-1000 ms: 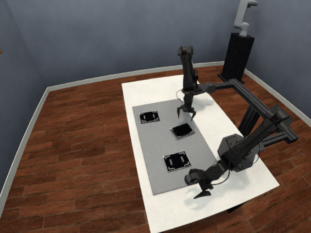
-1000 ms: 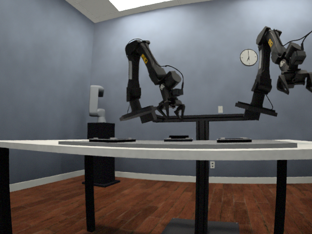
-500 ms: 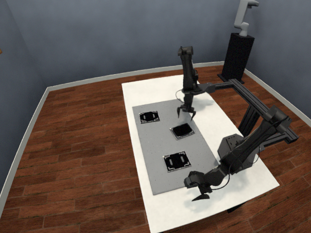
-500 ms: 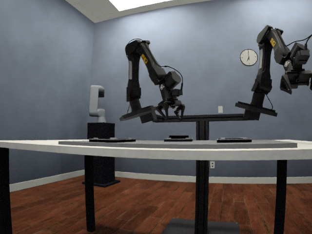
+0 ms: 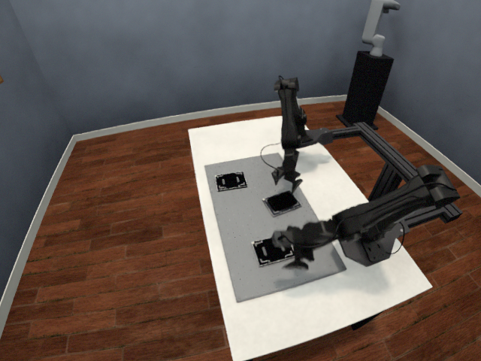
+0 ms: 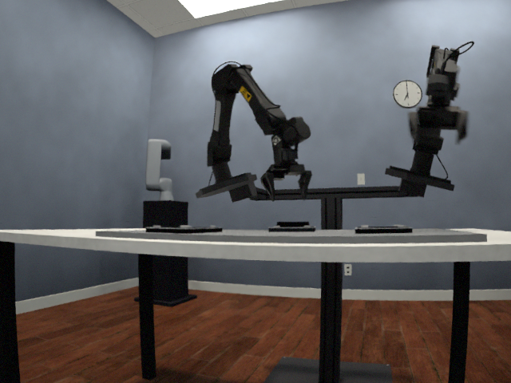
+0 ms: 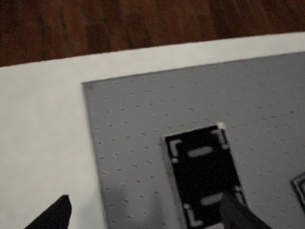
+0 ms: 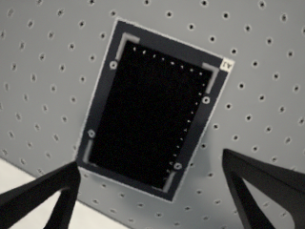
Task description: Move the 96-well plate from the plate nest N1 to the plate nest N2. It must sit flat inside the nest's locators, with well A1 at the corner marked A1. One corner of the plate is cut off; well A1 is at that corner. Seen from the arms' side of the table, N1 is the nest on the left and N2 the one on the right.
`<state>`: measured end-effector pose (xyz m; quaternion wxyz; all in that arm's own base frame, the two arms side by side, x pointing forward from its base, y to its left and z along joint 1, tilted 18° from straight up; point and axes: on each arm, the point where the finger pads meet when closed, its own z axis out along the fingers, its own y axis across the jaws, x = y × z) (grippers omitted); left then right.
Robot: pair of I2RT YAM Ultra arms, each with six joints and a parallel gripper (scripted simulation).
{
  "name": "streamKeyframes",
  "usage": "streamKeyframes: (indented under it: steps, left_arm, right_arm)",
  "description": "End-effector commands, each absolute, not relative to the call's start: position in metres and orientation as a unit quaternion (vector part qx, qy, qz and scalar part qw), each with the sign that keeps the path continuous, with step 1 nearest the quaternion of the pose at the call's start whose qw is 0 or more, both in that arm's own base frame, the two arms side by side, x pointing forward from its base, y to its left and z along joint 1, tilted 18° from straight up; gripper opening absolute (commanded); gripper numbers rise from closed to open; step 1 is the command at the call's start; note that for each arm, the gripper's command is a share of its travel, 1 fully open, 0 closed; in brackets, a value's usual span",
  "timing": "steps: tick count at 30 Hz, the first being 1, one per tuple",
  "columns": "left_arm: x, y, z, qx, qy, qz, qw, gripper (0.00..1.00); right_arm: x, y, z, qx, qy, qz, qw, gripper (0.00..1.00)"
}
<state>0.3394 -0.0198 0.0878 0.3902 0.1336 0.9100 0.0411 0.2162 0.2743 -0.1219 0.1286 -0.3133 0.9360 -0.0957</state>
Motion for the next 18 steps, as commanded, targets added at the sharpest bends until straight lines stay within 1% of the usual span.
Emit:
streamKeyframes:
  steps: [1,3,6,10,18]
  left_arm:
    - [0.317,-0.049,0.095,0.123,0.924,0.037,0.359,1.00]
    - [0.317,-0.049,0.095,0.123,0.924,0.037,0.359,1.00]
    - [0.292,-0.081,0.093,0.151,0.928,0.029,0.339,1.00]
    - [0.263,-0.104,0.095,0.172,0.930,0.031,0.323,1.00]
    - [0.207,-0.135,0.102,0.234,0.920,0.033,0.314,1.00]
  right_arm:
    - [0.213,0.268,-0.127,-0.216,0.964,-0.130,0.084,1.00]
    - [0.213,0.268,-0.127,-0.216,0.964,-0.130,0.084,1.00]
    - [0.214,0.271,-0.129,-0.169,0.973,-0.138,0.071,1.00]
    - [0.219,0.276,-0.131,-0.126,0.980,-0.142,0.062,1.00]
    - [0.226,0.284,-0.135,-0.094,0.984,-0.141,0.058,1.00]
